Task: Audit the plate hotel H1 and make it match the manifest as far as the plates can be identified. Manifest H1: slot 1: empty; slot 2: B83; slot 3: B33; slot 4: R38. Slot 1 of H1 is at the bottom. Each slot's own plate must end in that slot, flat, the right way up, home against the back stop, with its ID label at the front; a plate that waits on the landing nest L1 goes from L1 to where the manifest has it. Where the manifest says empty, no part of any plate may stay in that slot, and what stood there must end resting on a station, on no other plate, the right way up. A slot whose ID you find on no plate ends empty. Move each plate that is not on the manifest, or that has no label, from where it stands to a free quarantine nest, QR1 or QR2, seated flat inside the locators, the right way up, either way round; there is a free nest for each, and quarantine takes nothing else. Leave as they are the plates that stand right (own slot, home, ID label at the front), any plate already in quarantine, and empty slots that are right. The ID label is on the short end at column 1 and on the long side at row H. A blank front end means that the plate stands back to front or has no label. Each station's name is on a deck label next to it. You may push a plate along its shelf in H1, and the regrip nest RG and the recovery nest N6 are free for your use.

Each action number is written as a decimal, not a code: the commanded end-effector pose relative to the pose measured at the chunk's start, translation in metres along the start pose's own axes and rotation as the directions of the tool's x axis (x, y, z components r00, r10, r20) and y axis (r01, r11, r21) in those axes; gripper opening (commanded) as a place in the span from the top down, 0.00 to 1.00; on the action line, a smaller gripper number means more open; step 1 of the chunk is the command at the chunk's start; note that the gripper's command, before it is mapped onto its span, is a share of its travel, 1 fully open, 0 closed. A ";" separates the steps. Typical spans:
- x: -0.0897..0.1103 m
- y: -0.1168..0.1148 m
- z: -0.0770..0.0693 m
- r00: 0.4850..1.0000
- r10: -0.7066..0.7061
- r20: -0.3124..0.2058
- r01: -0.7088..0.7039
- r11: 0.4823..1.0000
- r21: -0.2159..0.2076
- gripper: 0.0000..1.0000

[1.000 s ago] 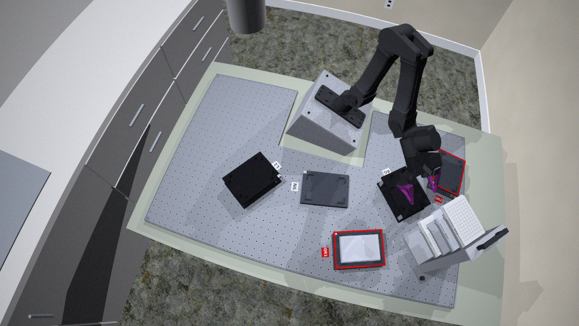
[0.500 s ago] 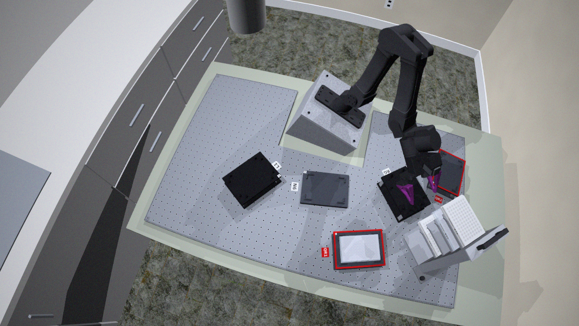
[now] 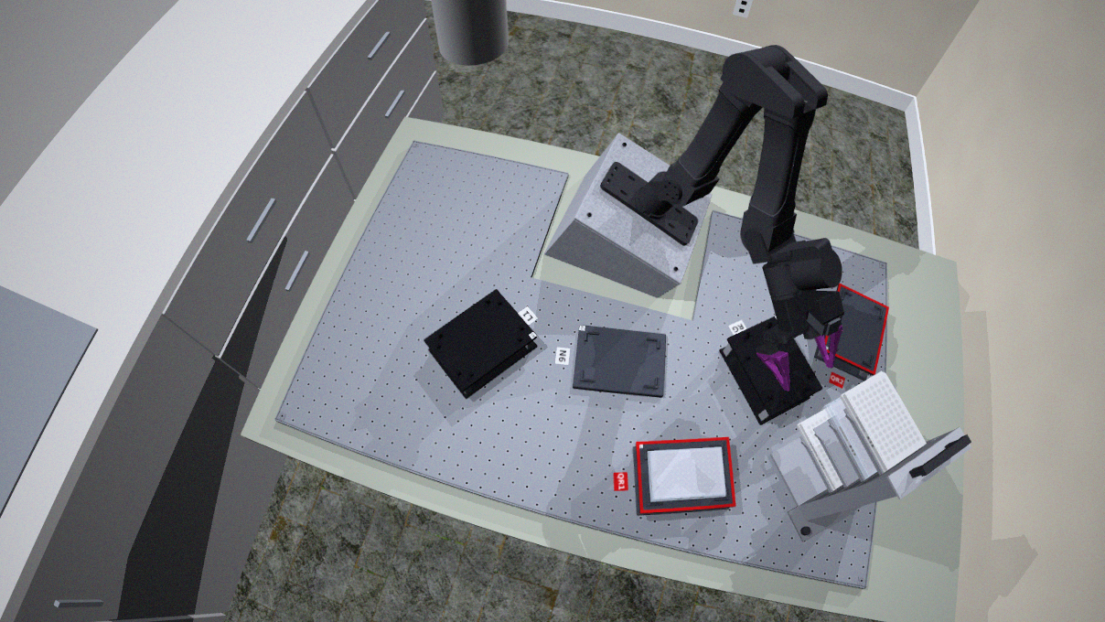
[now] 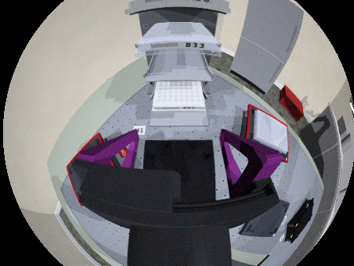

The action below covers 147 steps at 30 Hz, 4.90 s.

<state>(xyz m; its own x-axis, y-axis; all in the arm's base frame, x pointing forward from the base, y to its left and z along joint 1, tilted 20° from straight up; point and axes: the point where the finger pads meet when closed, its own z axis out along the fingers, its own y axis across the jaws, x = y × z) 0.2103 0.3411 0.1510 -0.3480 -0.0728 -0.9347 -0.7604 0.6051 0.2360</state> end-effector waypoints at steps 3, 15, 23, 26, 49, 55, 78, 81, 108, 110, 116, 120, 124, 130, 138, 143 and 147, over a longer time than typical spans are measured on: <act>-0.021 0.003 0.004 0.998 -0.002 0.055 0.002 1.000 -0.007 0.00; -0.021 0.003 0.004 0.998 -0.002 0.055 0.002 1.000 -0.007 0.00; -0.021 0.003 0.004 0.998 -0.002 0.055 0.002 1.000 -0.007 0.00; -0.021 0.003 0.004 0.998 -0.002 0.055 0.002 1.000 -0.007 0.00; -0.004 0.002 -0.014 0.999 0.000 0.038 0.000 1.000 -0.005 0.00; 0.001 0.002 -0.021 0.999 0.004 0.037 -0.003 1.000 -0.008 0.00; 0.031 0.001 -0.029 1.000 0.000 0.001 0.000 1.000 -0.001 0.00; 0.036 0.001 -0.031 1.000 0.000 0.001 0.000 1.000 -0.001 0.00; 0.016 0.003 -0.006 0.999 0.002 0.051 -0.002 1.000 -0.007 0.00; 0.016 0.003 -0.006 0.999 0.002 0.051 -0.002 1.000 -0.006 0.00; 0.025 0.002 -0.010 1.000 0.001 0.027 -0.001 1.000 -0.005 0.00; 0.025 0.002 -0.010 1.000 0.001 0.027 -0.001 1.000 -0.005 0.00; 0.025 0.002 -0.010 1.000 0.001 0.027 -0.001 1.000 -0.005 0.00; 0.025 0.002 -0.010 1.000 0.001 0.027 -0.001 1.000 -0.005 0.00; 0.025 0.002 -0.010 1.000 0.001 0.027 -0.001 1.000 -0.005 0.00; 0.025 0.002 -0.010 1.000 0.001 0.027 -0.001 1.000 -0.005 0.00; 0.025 0.002 -0.010 1.000 0.001 0.027 -0.001 1.000 -0.005 0.00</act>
<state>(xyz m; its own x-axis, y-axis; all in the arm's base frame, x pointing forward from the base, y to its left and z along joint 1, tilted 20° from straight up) 0.1919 0.3293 0.1212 -0.3469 -0.0750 -0.9349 -0.7609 0.6052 0.2339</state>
